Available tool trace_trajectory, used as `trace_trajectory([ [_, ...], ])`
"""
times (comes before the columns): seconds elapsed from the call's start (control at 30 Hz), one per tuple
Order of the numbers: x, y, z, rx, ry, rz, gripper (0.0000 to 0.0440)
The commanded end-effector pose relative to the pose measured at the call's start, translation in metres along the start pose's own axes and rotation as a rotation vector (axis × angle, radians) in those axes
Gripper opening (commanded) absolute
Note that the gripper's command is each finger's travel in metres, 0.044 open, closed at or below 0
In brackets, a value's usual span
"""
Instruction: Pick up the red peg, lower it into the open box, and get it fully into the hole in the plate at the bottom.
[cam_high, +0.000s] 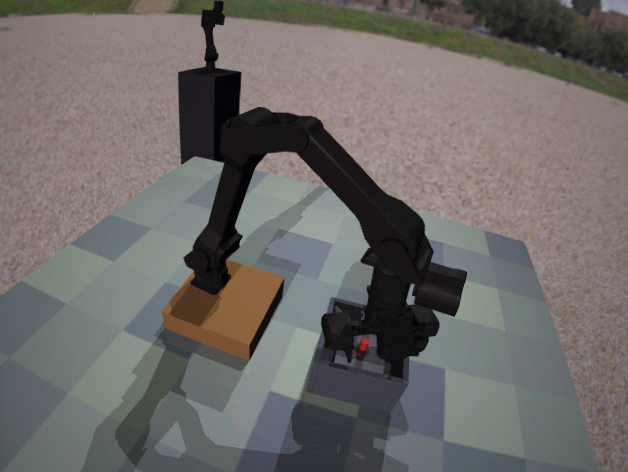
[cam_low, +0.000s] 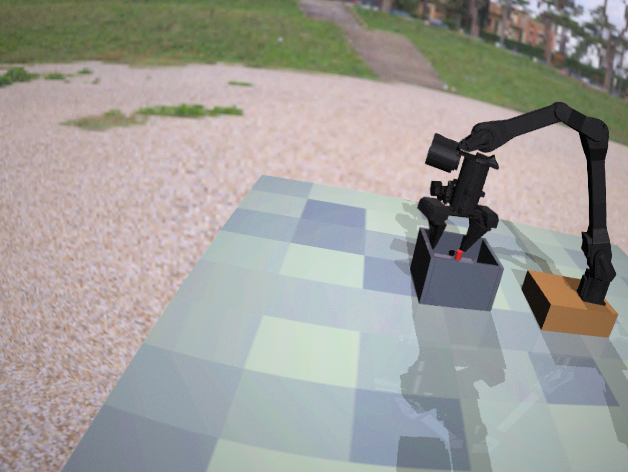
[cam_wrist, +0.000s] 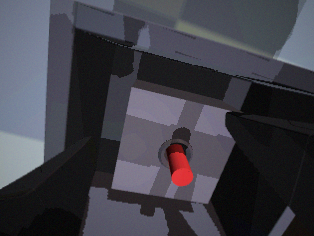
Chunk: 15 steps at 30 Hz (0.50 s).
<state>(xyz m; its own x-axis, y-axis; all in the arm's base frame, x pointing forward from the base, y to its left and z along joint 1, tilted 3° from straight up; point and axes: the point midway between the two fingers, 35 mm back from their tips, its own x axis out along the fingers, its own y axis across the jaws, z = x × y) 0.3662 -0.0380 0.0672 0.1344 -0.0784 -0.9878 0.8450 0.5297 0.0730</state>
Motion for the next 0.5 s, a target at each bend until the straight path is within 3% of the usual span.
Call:
trace_trajectory([
  [0.0,-0.003,0.018,0.021,0.019,-0.058,0.067,0.0440],
  [0.47,-0.014,0.029,0.059,0.044,-0.149,0.125,0.0440],
])
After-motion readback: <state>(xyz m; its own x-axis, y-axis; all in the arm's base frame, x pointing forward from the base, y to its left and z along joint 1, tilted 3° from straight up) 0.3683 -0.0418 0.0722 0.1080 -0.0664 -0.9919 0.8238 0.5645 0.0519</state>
